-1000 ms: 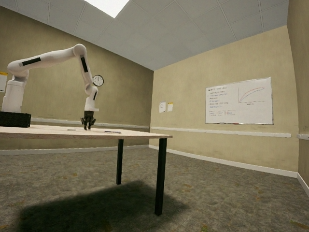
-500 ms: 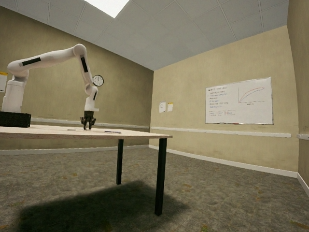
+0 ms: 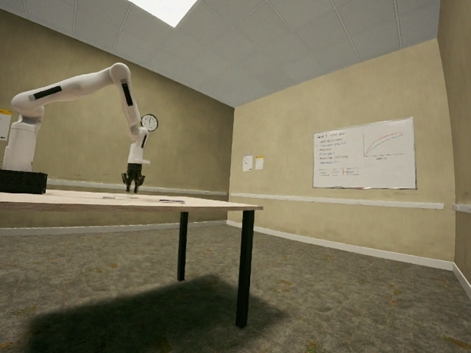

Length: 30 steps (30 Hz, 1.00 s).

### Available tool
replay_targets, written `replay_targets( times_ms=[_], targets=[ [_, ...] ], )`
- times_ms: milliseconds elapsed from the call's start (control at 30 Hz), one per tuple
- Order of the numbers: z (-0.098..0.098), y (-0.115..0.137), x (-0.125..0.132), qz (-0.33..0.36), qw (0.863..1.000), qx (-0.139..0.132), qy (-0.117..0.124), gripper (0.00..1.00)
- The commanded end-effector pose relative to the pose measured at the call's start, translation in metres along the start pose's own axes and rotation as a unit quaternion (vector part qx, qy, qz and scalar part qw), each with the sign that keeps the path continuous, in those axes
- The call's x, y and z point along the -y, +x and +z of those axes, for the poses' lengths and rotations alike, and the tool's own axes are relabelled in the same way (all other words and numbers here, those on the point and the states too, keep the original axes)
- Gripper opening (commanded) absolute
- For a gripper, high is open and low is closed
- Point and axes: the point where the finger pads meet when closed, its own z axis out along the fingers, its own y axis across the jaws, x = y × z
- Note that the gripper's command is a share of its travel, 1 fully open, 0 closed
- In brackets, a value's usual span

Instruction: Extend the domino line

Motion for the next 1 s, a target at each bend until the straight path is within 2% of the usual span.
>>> replay_targets(
  times_ms=[0, 167, 967],
  targets=[
    [-0.013, -0.007, 0.000, 0.000, 1.000, 0.000, 0.001, 0.48],
    [-0.023, -0.012, 0.000, 0.000, 1.000, 0.000, 0.001, 0.48],
    [-0.024, -0.012, 0.000, 0.000, 1.000, 0.000, 0.001, 0.48]
  ],
)
